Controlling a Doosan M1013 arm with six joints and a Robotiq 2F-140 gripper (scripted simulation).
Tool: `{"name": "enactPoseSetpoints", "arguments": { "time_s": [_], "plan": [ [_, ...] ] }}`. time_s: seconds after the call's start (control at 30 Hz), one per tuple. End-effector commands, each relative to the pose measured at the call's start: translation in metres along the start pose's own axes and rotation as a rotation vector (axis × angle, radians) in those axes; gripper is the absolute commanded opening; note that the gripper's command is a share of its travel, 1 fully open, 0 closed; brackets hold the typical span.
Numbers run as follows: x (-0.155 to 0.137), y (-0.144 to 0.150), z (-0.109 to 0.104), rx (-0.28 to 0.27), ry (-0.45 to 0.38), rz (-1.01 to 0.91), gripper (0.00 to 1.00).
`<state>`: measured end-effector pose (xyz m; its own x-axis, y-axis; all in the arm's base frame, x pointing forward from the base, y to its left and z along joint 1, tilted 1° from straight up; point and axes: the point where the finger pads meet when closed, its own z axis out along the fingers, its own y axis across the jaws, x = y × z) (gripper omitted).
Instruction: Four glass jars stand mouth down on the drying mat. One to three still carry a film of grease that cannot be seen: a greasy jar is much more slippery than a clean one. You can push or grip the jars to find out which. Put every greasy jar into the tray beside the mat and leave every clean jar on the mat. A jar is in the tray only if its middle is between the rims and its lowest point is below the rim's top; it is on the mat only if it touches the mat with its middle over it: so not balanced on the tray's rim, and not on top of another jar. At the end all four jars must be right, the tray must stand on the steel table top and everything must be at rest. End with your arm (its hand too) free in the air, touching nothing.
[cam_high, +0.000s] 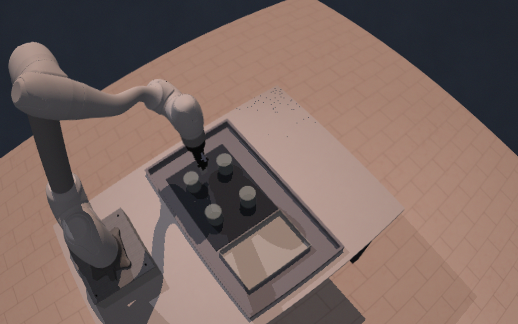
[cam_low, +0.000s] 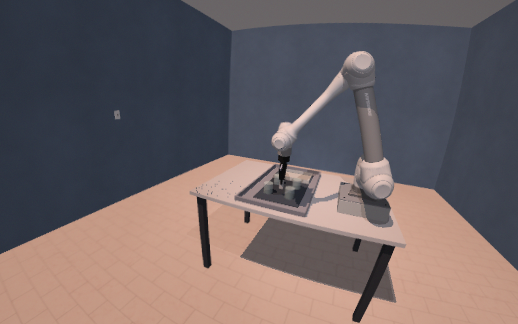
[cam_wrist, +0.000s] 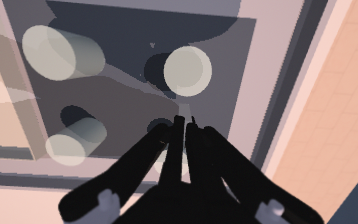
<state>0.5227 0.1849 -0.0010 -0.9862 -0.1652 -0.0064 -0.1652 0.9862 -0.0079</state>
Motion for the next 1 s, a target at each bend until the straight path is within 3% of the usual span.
{"name": "enactPoseSetpoints", "arguments": {
  "time_s": [0.0, 0.2, 0.23, 0.97],
  "plan": [
    [0.0, 0.0, -0.0001, 0.0, 0.0, 0.0, 0.0],
    [0.0, 0.0, -0.0001, 0.0, 0.0, 0.0, 0.0],
    [0.0, 0.0, -0.0001, 0.0, 0.0, 0.0, 1.0],
    [0.0, 0.0, -0.0001, 0.0, 0.0, 0.0, 1.0]
  ]
}}
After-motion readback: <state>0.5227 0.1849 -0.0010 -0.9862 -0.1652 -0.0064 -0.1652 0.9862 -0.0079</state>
